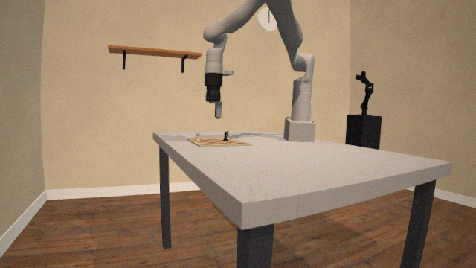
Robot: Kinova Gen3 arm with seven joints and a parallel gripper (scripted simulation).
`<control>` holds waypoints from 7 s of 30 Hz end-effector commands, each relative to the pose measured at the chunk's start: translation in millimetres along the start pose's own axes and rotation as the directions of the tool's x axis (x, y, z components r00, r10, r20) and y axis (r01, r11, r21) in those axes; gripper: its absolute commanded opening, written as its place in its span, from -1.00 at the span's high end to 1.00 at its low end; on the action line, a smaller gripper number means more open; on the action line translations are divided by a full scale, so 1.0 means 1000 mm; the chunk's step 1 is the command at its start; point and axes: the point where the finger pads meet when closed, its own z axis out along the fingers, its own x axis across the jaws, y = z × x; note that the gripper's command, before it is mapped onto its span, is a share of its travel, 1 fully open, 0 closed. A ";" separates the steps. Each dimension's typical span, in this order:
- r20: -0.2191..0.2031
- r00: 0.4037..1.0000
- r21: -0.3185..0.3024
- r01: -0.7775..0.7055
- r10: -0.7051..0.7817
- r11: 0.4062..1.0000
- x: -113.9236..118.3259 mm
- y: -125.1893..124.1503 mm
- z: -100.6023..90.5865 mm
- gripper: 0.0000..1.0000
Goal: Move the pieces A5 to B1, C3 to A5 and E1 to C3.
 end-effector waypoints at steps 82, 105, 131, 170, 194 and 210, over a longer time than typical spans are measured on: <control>0.001 1.000 0.002 -0.001 0.001 1.000 -0.001 -0.001 0.094 1.00; 0.001 1.000 0.002 -0.001 0.001 1.000 -0.001 -0.001 0.096 1.00; 0.001 1.000 0.002 -0.001 0.001 1.000 -0.001 -0.001 0.096 0.46; 0.001 1.000 0.002 -0.001 0.001 1.000 -0.001 -0.001 0.040 -0.36; 0.001 1.000 0.002 -0.001 0.001 1.000 -0.001 -0.001 0.006 -1.00; 0.001 1.000 0.002 -0.001 0.001 1.000 -0.001 -0.001 0.003 -1.00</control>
